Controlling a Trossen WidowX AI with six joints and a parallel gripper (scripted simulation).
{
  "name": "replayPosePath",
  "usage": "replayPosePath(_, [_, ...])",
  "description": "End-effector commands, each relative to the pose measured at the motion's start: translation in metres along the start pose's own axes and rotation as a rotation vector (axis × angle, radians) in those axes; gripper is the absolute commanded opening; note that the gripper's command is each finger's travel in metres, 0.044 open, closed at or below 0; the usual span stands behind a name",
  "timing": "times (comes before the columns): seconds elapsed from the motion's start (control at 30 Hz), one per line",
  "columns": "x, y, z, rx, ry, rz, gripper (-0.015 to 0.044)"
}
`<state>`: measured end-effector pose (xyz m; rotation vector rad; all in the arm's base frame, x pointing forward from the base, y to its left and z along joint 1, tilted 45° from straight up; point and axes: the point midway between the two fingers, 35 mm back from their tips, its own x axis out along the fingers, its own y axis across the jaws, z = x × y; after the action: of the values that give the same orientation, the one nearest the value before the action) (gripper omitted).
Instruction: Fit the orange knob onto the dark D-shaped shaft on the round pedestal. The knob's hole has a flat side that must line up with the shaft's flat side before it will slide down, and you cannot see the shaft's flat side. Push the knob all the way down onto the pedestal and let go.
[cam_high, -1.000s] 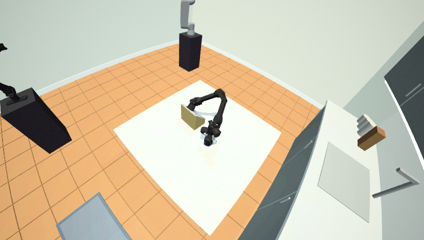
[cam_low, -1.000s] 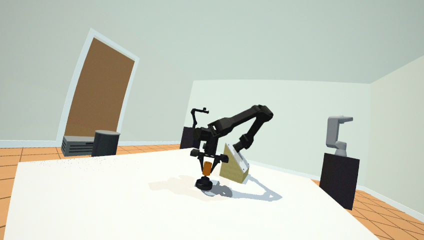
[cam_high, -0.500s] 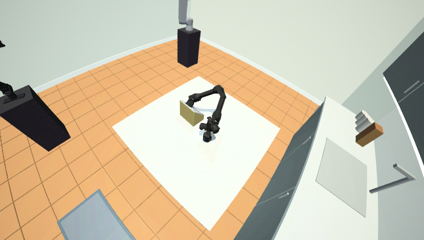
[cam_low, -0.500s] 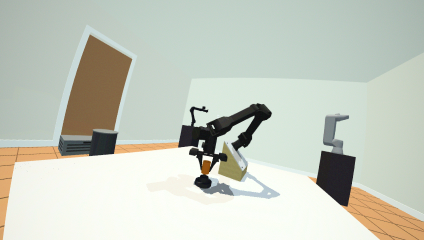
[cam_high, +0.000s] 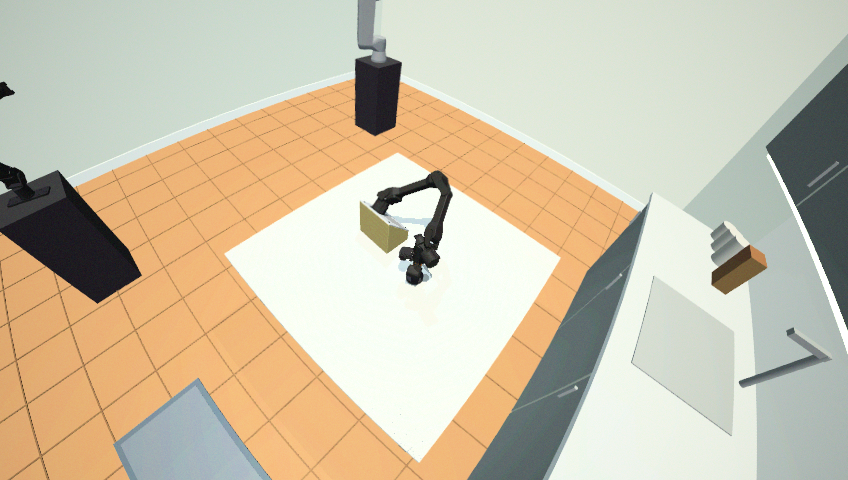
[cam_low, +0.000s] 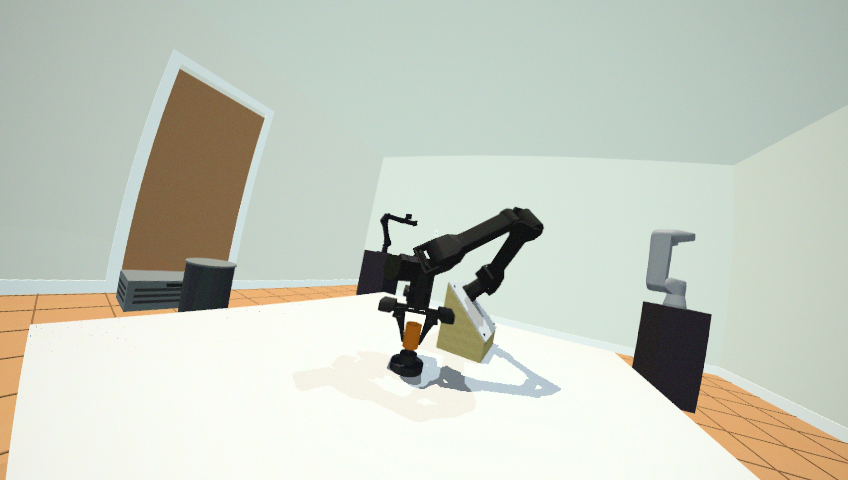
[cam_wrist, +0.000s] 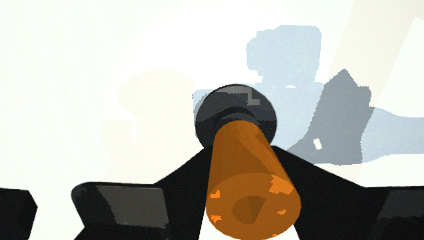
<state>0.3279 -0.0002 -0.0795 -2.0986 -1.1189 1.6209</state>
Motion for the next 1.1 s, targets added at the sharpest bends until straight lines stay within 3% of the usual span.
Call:
replayPosePath(0.0, [0.0004, -0.0004, 0.0002, 0.0, 0.001, -0.001, 0.0])
replayPosePath(1.07, [0.006, -0.0005, 0.0001, 0.032, 0.001, -0.001, 0.0])
